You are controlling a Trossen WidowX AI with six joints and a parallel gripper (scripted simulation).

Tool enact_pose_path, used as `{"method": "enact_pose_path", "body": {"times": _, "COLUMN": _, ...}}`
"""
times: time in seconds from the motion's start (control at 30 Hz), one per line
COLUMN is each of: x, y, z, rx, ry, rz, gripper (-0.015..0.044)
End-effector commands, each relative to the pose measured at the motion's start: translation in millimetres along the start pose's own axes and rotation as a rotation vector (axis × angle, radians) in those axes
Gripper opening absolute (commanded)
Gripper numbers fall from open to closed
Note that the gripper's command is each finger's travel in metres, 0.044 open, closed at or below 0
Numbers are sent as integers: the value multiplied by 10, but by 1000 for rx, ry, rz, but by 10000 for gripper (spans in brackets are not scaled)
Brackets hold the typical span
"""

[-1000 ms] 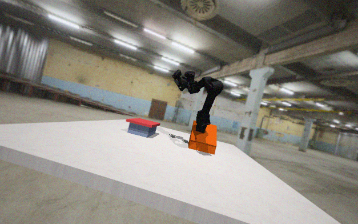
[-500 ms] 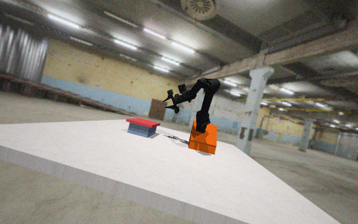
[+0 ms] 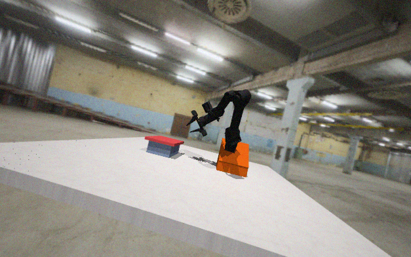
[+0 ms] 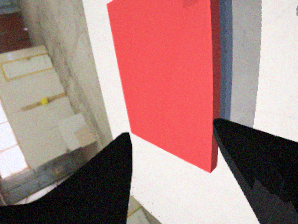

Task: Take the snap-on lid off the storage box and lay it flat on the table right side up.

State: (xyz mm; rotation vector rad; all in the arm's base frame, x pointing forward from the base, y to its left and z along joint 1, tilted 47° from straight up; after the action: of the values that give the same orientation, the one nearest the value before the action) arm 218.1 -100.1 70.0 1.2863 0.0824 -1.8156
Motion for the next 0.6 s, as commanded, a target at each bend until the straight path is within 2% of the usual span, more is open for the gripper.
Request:
{"method": "enact_pose_path", "body": {"times": 0.0, "x": 39, "y": -109, "z": -113, "rx": -11, "ry": 3, "rz": -12, "gripper": 235}}
{"method": "enact_pose_path", "body": {"times": 0.2, "x": 67, "y": -513, "z": -411, "rx": -9, "ry": 9, "rz": -15, "gripper": 235}}
{"method": "enact_pose_path", "body": {"times": 0.57, "x": 67, "y": -513, "z": -493, "rx": -11, "ry": 5, "rz": -11, "gripper": 235}}
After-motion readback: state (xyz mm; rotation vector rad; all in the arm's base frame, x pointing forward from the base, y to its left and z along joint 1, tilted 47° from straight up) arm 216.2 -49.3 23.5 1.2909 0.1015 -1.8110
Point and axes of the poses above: the point midway between the two fingers, 35 mm back from their tips, its own z axis back along the fingers, its own y axis across the jaws, x = y × z, the point moved 9 cm from there along z, back along the fingers, and after that the axes turned 9 degrees about -z, right-handed, at the moved point
